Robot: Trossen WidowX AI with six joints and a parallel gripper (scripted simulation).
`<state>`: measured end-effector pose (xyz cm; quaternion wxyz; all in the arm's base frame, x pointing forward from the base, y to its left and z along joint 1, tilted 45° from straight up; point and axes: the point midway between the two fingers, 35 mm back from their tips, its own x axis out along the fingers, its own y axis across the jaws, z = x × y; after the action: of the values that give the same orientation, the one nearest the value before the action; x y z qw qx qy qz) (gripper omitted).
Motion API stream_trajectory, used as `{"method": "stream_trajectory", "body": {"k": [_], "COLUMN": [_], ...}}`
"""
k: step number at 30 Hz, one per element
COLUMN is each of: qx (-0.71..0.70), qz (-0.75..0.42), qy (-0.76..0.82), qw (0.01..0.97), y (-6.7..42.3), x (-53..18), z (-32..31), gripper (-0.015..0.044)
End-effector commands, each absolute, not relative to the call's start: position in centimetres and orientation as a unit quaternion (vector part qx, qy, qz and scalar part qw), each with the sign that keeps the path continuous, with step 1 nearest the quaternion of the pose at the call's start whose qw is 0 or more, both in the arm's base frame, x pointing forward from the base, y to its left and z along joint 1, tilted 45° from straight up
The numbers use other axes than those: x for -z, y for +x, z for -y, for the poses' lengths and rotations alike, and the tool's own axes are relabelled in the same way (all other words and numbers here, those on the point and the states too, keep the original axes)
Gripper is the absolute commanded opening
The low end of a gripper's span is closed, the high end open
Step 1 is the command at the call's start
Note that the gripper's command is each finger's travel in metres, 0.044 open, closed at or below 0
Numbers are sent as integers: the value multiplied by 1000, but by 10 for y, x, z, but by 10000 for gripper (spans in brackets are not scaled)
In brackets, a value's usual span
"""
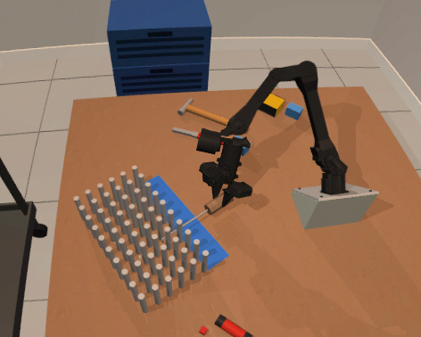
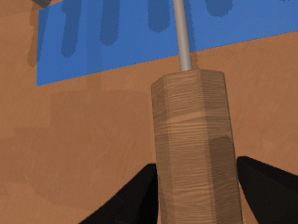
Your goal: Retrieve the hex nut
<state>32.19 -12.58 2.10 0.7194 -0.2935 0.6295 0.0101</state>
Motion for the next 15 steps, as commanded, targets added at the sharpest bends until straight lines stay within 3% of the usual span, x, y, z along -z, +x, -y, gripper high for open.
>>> {"method": "stream_trajectory", "body": {"k": [1, 15], "qx": [-9, -9], "qz": [-624, -624], "qy": [-295, -295], "qw": [723, 723], "y": [329, 337], "x": [-22, -19], "z": [123, 121], "gripper": [0, 0]}}
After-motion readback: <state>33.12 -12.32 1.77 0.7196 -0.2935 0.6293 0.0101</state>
